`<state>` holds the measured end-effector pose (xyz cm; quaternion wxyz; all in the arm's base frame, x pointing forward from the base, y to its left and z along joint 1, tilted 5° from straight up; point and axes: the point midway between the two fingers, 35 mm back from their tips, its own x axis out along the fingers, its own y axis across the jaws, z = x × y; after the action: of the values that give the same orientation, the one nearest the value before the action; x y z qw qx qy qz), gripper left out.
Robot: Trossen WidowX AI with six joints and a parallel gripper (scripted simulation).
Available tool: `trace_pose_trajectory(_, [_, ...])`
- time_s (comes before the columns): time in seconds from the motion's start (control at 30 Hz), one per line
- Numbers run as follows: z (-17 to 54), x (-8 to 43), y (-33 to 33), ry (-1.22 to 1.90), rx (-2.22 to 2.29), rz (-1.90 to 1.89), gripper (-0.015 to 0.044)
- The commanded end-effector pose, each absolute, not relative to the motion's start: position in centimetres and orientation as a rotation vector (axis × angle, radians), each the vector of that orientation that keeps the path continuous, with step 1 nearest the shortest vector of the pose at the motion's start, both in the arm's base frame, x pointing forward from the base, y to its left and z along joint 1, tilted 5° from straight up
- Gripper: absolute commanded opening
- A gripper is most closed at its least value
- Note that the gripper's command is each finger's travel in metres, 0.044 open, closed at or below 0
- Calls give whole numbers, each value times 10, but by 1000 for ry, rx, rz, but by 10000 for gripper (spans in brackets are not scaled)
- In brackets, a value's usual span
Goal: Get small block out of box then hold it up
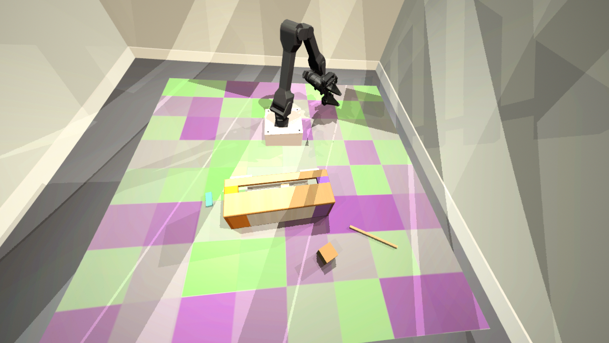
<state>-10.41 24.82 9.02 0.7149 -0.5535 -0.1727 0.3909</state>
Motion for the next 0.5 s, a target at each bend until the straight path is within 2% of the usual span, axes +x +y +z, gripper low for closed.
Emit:
trace_pose_trajectory(0.0, [90,-102,249,-371,-1226,860,400])
trace_pose_trajectory(0.47, [74,40,268,491,-1022,374,400])
